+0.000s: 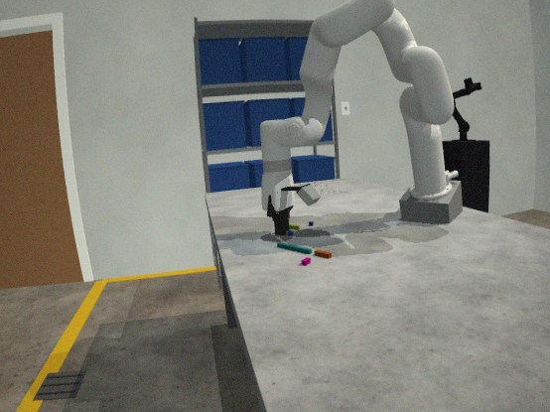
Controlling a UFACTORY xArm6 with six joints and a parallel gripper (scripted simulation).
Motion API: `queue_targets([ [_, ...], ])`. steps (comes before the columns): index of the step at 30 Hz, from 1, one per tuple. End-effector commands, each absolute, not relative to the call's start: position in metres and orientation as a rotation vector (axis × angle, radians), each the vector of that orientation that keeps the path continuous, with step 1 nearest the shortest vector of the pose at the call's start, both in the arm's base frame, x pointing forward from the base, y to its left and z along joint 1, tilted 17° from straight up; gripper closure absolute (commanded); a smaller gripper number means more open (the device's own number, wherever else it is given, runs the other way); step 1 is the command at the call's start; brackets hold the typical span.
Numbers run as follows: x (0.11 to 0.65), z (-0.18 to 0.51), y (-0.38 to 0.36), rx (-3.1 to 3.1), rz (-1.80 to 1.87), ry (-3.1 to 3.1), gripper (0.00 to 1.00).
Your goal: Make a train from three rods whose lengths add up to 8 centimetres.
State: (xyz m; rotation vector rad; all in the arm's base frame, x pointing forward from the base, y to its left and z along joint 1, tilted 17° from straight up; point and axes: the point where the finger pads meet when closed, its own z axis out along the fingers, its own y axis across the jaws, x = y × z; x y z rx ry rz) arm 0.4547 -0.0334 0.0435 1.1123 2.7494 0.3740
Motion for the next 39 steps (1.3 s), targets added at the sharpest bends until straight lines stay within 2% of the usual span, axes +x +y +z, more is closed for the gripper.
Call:
queue_targets([
  [1,0.4558,0.0447,-0.0337,1.111,0.375,2.746,0.96],
  [14,0.4558,0.0447,-0.0337,1.111,0.375,2.746,0.96],
  [15,0.4558,0.0447,-0.0337,1.111,0.375,2.746,0.92],
  [17,0.4558,0.0447,-0.0337,1.111,0.375,2.746,0.92],
  [18,0.4558,0.0447,-0.0337,1.111,0.375,2.746,0.88],
  [20,0.4558,0.0447,-0.0337,1.111,0.375,2.746,0.88],
  [21,0.4558,0.0447,-0.0337,1.111,0.375,2.746,0.84],
  [25,0.4558,0.0447,-0.0337,1.111,0.375,2.746,0.84],
  [26,0.4558,0.0447,-0.0337,1.111,0.375,2.746,0.80],
  [28,0.4558,0.0447,-0.0337,1.111,0.375,2.746,0.80],
  [29,0.4558,0.0447,-0.0337,1.111,0.375,2.746,0.76],
  [39,0.4558,0.0448,-0.0337,1.111,0.375,2.746,0.76],
])
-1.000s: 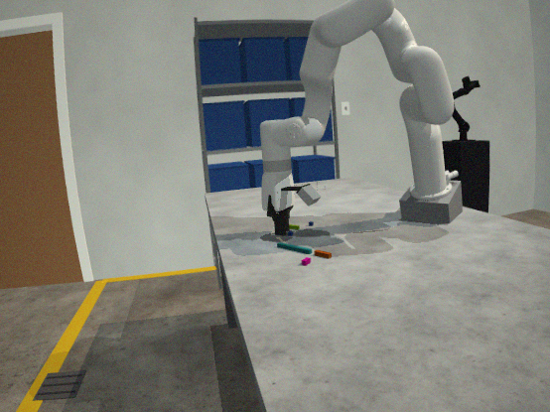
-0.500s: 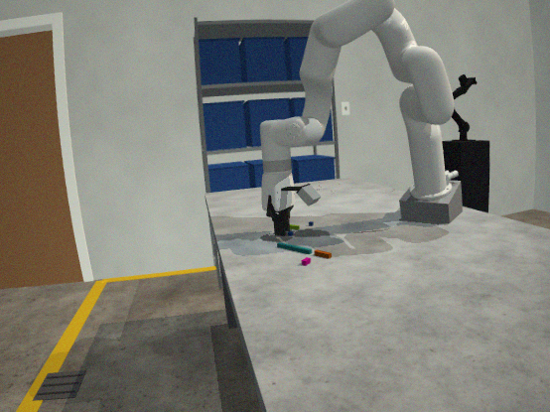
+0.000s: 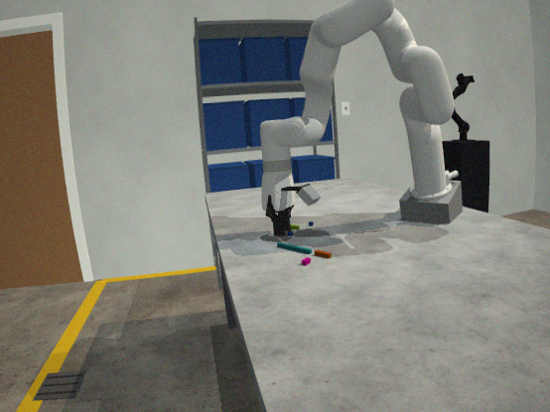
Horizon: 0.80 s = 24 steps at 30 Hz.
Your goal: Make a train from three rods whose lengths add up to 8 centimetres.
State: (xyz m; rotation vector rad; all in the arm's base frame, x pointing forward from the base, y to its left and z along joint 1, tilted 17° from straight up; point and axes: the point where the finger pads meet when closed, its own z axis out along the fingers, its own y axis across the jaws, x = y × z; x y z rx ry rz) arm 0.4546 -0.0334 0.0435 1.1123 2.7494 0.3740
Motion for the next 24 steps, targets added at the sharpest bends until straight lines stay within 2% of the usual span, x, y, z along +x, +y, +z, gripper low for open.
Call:
queue_targets([
  [1,0.456,0.045,-0.034,1.111,0.375,2.746,0.76],
  [24,0.437,0.120,-0.047,1.111,0.375,2.746,0.76],
])
